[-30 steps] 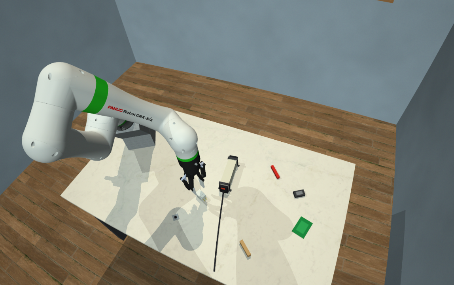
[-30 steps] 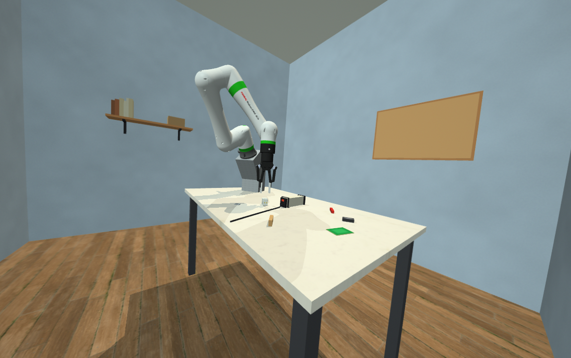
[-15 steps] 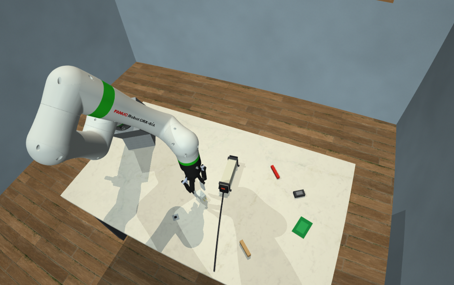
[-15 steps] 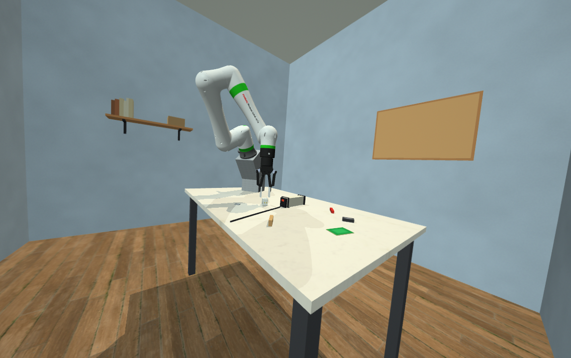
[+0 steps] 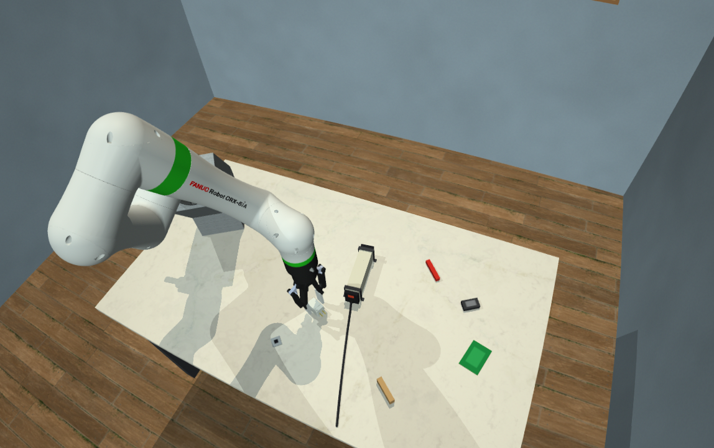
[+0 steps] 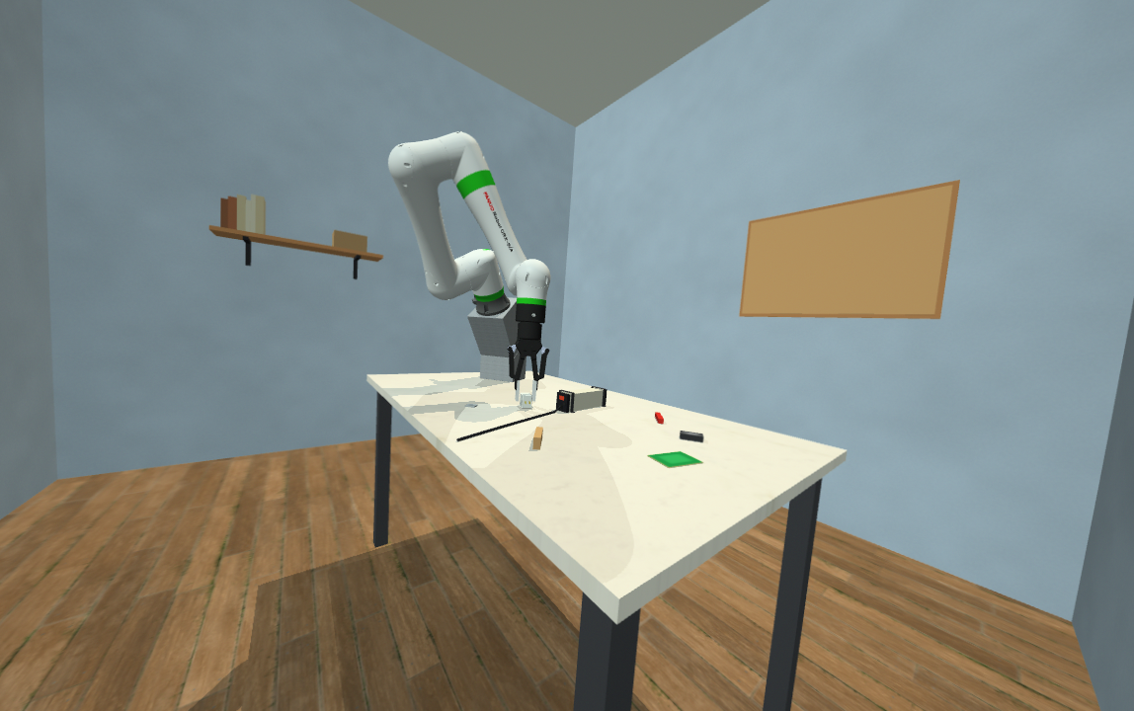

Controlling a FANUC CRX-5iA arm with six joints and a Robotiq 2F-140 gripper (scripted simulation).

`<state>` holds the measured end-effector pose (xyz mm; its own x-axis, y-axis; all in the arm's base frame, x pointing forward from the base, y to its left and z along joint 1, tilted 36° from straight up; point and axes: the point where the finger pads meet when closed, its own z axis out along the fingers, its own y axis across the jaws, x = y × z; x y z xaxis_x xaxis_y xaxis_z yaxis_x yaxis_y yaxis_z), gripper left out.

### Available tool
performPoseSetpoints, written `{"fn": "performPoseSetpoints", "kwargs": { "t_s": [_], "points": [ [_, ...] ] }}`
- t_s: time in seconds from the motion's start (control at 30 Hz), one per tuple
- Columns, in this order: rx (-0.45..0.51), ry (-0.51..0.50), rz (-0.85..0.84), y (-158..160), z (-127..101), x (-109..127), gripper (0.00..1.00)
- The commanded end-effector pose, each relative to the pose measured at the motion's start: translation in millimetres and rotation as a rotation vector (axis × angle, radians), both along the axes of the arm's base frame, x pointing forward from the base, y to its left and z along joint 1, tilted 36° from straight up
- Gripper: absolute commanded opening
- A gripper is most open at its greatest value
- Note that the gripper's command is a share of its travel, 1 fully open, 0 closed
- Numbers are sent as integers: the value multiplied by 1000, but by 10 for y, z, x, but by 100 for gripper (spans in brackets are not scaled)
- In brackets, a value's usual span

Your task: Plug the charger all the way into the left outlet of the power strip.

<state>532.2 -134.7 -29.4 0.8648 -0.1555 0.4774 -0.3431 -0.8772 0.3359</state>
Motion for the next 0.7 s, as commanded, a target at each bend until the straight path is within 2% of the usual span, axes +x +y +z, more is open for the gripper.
{"fn": "performPoseSetpoints", "kwargs": {
  "t_s": [0.0, 0.67],
  "points": [
    [0, -2, 1, -20, -35, 24, 38],
    [0, -2, 1, -71, -127, 66, 38]
  ]
}}
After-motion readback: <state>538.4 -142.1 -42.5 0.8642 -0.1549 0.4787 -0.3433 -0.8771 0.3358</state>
